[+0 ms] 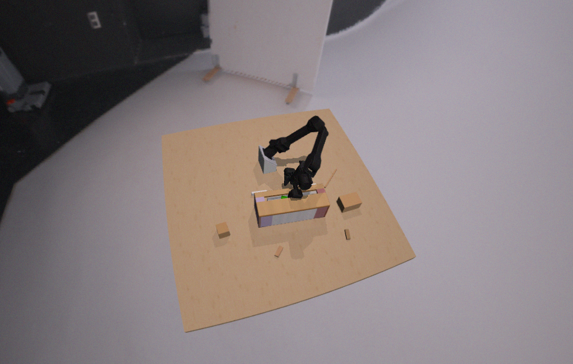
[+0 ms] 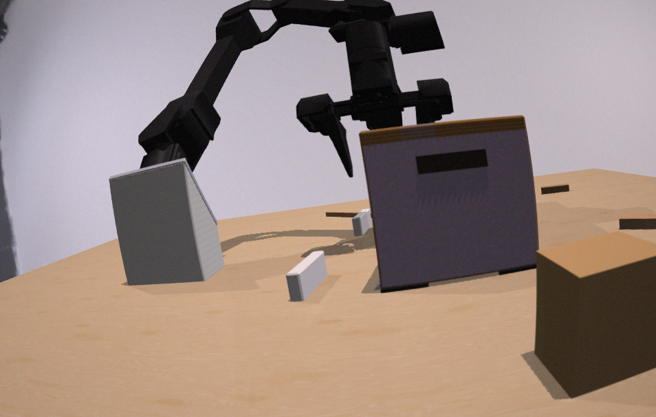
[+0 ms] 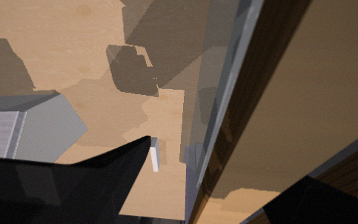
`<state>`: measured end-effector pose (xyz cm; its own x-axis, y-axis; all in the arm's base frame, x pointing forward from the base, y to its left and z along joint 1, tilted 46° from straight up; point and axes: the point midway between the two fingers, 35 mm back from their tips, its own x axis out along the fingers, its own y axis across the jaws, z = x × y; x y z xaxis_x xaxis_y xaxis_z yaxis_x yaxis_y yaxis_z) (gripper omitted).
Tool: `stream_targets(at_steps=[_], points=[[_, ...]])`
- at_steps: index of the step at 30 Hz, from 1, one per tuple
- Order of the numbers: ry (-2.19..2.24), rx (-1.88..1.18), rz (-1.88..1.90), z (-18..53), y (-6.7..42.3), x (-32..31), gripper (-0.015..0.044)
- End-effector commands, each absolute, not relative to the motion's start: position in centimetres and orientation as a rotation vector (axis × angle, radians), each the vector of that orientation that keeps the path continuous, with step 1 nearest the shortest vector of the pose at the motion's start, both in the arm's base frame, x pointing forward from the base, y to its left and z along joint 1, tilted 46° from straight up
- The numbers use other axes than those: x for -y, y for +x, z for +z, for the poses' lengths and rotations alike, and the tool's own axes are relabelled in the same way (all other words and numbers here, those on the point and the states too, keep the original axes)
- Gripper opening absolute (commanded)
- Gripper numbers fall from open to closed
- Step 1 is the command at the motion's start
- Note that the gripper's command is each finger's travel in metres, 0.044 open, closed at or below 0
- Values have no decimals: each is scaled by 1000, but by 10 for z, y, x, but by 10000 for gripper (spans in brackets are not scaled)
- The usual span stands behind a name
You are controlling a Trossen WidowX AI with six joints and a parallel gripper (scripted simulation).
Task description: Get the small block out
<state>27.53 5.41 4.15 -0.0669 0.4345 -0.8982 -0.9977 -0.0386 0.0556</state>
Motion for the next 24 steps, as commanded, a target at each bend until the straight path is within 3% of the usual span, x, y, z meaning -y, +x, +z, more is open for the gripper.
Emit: stream_targets(at_steps=[1, 24], points=[[-860, -906, 1460, 36, 274, -50, 400], [-860, -906, 1459, 35, 277, -50, 400]])
